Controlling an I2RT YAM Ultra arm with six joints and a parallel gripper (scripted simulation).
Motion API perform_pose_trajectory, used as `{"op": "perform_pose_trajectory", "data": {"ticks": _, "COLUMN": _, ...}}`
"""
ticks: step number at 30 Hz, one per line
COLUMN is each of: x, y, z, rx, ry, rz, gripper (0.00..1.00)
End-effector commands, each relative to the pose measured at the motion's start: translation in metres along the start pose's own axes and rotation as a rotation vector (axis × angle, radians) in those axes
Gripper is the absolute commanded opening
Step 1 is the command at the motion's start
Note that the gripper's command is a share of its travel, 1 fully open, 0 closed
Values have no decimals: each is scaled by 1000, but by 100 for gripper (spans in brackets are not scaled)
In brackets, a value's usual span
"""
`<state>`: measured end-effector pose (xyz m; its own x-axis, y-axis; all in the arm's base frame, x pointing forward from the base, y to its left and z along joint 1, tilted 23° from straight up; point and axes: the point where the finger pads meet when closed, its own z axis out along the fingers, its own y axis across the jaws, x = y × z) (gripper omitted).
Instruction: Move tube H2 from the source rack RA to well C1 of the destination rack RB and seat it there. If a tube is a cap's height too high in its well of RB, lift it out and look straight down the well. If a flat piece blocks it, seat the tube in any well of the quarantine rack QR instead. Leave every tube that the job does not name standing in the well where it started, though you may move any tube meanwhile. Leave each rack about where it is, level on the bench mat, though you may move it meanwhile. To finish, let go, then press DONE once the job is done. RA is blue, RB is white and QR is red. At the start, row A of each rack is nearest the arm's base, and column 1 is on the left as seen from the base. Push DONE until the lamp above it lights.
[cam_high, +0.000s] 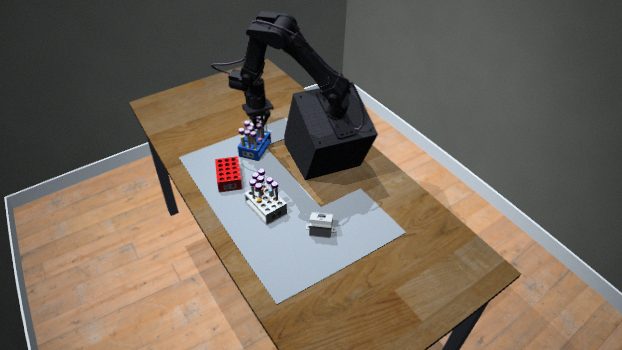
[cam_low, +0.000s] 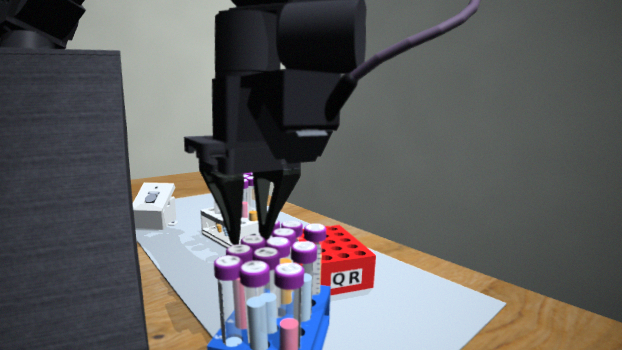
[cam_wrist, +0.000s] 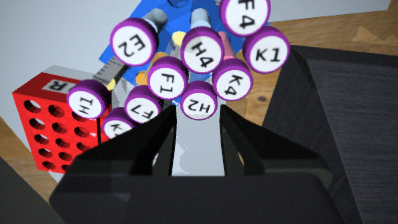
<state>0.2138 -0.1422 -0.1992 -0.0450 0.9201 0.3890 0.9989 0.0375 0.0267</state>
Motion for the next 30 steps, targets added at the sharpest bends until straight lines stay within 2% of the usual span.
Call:
{"op": "perform_pose_trajectory", "data": {"ticks": 1, "x": -6, "y": 9, "z": -3, "rx": -26, "ry": -20, "rz": -2, "gripper": 30}}
{"op": "perform_pose_trajectory", "data": {"ticks": 5, "x": 3, "y": -2, "z": 6, "rx": -4, "ry": 6, "rz": 9, "gripper": 30}}
{"op": "perform_pose_trajectory", "data": {"ticks": 7, "x": 3, "y": -2, "z": 6, "rx": -4, "ry": 6, "rz": 9, "gripper": 30}}
{"op": "perform_pose_trajectory", "data": {"ticks": 8, "x": 0, "y": 4, "z": -2, "rx": -21, "ry": -14, "rz": -1, "gripper": 30}}
{"op": "perform_pose_trajectory", "data": {"ticks": 11, "x": 3, "y": 0, "z": 3, "rx": -12, "ry": -3, "rz": 4, "gripper": 30}}
{"op": "perform_pose_trajectory", "data": {"ticks": 18, "x": 1, "y": 1, "z": -1, "rx": -22, "ry": -15, "rz": 4, "gripper": 30}}
{"op": "perform_pose_trajectory", "data": {"ticks": 19, "x": 2, "y": 0, "z": -1, "rx": -18, "ry": -10, "rz": 6, "gripper": 0}}
{"op": "perform_pose_trajectory", "data": {"ticks": 30, "x": -1, "y": 2, "z": 1, "rx": -12, "ry": -11, "rz": -1, "gripper": 0}}
